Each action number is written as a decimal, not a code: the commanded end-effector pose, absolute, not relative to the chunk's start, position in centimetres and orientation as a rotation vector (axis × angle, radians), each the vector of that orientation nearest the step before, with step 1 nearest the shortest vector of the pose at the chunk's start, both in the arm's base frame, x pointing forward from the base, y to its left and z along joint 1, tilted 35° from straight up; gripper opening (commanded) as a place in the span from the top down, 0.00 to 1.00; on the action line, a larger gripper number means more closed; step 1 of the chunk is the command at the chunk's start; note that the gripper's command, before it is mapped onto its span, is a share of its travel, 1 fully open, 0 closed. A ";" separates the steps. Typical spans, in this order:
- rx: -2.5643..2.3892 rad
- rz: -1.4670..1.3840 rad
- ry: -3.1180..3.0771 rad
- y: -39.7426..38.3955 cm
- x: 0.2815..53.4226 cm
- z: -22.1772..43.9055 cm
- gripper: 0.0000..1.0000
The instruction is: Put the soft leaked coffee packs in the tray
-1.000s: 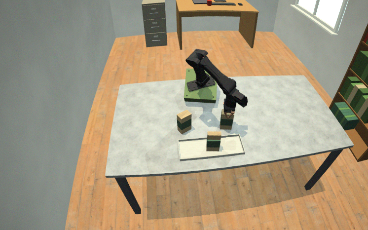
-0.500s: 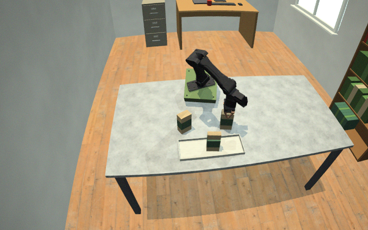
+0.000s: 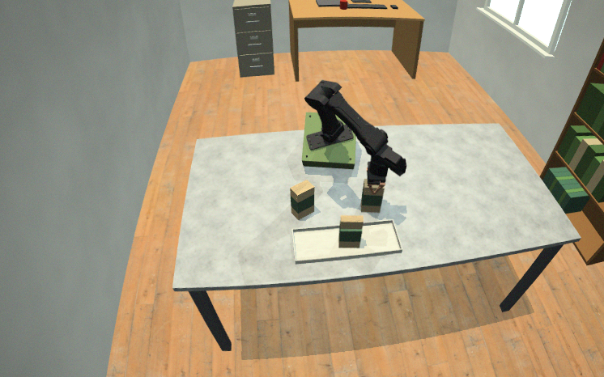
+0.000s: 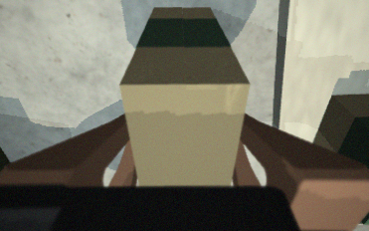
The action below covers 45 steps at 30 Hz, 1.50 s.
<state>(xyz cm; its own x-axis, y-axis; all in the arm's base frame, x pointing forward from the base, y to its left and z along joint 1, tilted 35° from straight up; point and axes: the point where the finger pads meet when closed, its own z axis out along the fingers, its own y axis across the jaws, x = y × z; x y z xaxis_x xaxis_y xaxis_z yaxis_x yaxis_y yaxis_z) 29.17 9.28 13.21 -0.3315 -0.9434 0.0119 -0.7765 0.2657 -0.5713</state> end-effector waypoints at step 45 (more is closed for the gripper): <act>-1.587 -0.689 2.211 9.5 29.0 12.8 0.23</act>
